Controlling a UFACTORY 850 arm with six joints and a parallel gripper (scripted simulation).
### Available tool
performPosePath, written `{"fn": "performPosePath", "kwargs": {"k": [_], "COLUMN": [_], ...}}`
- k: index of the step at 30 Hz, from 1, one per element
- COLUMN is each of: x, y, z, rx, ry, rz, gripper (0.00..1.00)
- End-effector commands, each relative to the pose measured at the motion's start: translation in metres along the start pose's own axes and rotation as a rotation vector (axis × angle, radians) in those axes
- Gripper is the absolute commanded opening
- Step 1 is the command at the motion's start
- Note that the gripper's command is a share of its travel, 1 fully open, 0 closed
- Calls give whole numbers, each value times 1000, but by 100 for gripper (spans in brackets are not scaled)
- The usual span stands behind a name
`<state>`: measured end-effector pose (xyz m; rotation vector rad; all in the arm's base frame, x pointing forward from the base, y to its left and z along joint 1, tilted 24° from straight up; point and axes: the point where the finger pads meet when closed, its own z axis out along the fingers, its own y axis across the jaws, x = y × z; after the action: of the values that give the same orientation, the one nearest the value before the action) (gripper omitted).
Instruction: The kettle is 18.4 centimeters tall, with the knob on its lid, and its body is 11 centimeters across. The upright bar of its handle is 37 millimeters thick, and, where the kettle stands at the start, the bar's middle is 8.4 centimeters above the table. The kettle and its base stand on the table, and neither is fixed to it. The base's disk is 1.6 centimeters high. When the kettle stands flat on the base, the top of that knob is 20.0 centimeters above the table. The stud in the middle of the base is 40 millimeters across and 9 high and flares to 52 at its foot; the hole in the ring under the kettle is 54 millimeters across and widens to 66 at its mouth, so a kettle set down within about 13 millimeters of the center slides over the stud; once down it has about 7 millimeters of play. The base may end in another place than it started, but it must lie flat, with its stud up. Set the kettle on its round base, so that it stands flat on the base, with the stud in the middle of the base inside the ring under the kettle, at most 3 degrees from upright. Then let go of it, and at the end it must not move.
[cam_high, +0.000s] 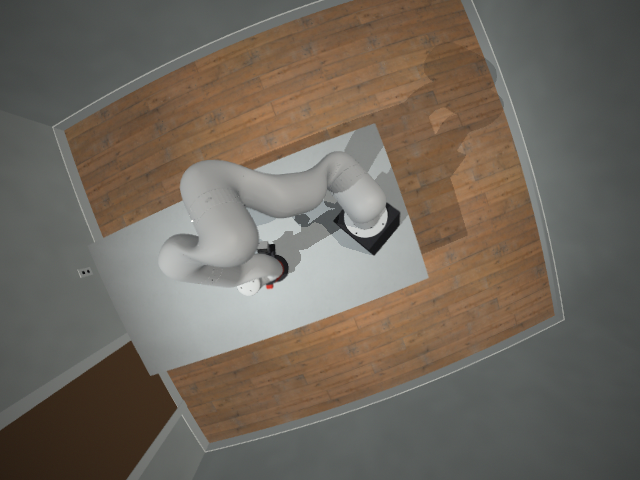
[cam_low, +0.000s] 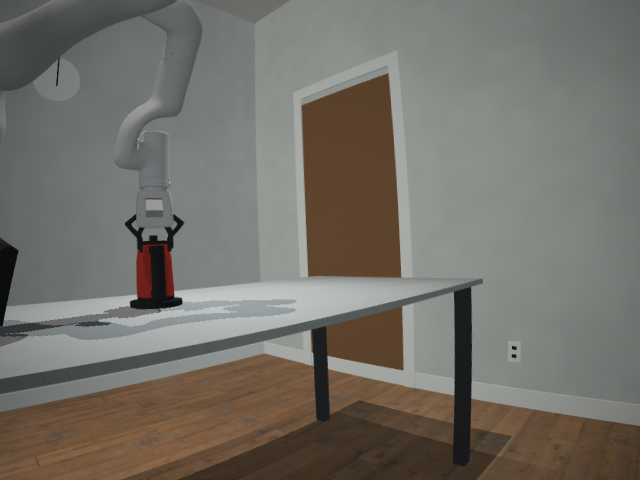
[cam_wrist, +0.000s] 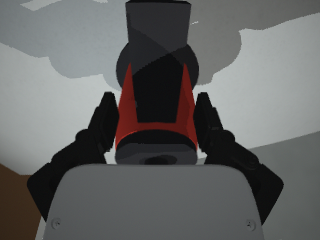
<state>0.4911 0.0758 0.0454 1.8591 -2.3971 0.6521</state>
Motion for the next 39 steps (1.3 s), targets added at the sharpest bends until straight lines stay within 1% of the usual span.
{"fn": "performPosePath", "kwargs": {"k": [1, 16, 21, 23, 25, 28, 38, 39], "x": [0, 0, 0, 0, 0, 0, 0, 0], "y": [-1, -1, -1, -1, -1, -1, 0, 0], "z": [0, -1, -11, -11, -20, -39, -124, -124], "rx": [1, 1, 1, 1, 1, 1, 1, 1], "ry": [-1, -1, -1, -1, -1, -1, -1, -1], "rz": [0, 0, 0, 0, 0, 0, 0, 0], "gripper": [81, 81, 81, 81, 81, 81, 81, 81]}}
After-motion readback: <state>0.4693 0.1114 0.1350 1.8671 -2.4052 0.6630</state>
